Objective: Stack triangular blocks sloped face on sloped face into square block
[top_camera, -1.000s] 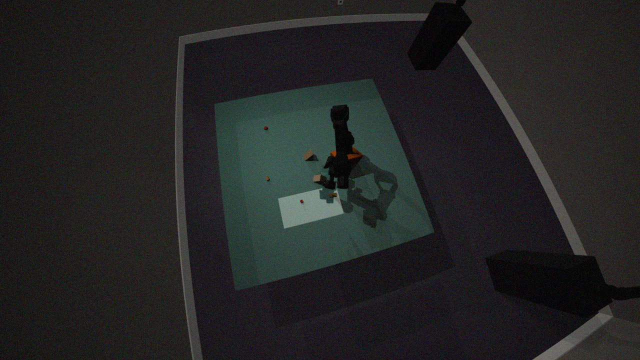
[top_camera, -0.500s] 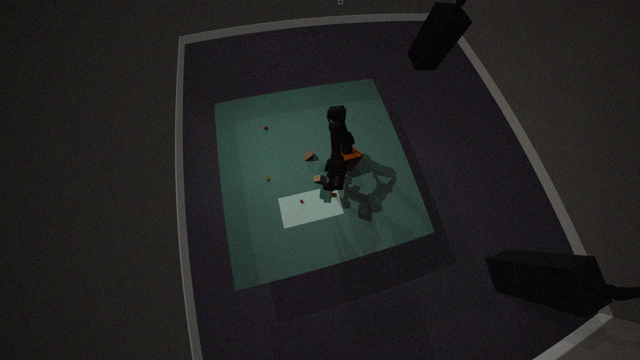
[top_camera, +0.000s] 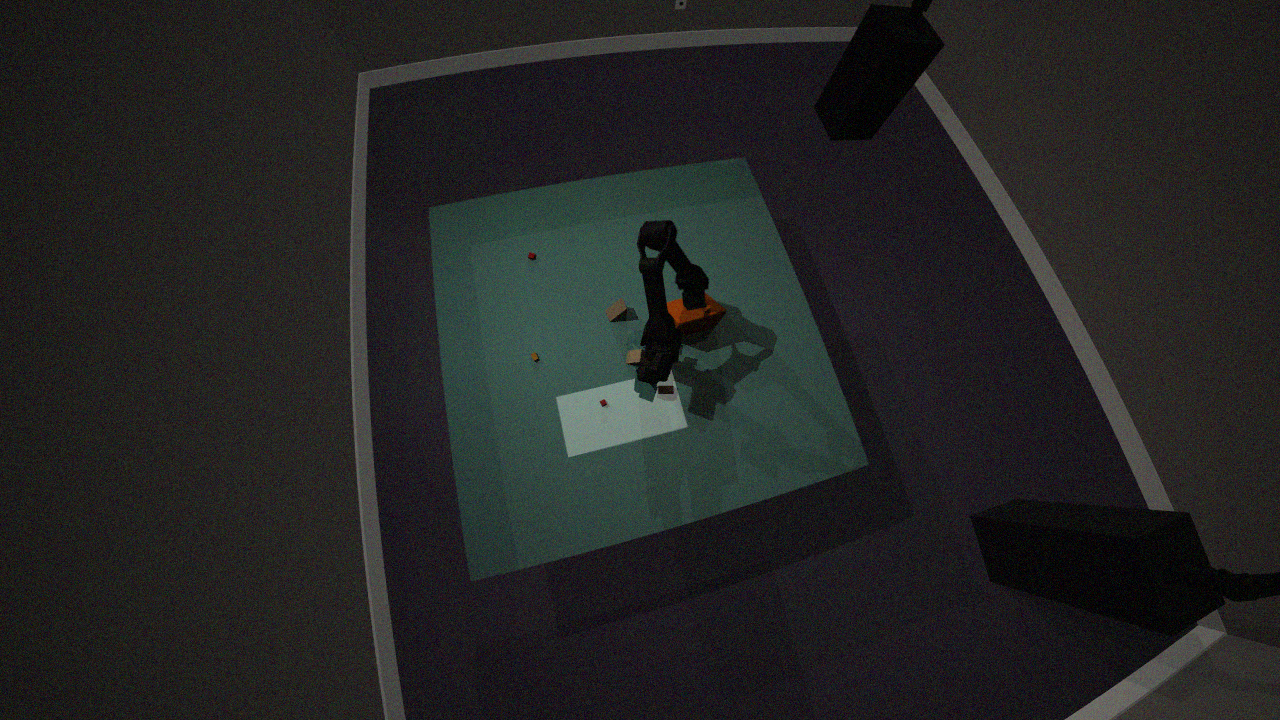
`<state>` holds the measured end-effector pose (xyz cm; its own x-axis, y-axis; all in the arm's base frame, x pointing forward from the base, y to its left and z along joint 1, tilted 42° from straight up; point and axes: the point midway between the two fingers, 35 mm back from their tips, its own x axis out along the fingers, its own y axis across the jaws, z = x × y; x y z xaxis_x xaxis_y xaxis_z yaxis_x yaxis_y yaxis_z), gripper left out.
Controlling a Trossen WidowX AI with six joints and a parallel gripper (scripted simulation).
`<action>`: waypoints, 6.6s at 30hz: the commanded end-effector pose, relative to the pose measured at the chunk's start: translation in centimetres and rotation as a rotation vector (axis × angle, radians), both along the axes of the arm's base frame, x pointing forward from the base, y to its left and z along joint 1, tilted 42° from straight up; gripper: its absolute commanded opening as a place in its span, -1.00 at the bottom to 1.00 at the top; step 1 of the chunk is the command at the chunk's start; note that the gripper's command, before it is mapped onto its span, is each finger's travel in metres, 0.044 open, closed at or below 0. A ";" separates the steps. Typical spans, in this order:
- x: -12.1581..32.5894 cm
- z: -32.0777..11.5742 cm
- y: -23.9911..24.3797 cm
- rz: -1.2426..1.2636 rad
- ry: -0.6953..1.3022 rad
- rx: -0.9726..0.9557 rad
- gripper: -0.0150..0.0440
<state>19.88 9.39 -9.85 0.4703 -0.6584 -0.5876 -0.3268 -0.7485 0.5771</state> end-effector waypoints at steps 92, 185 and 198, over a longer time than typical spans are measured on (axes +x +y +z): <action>1.6 8.0 5.8 -0.125 0.926 -0.009 -0.49; 8.4 15.6 -10.0 -0.127 0.923 -0.005 -0.49; 8.2 15.0 -10.6 -0.127 0.923 -0.004 -0.49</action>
<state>28.15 -0.98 5.26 -0.2591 -0.6745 -0.6914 0.1785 -0.7369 0.6520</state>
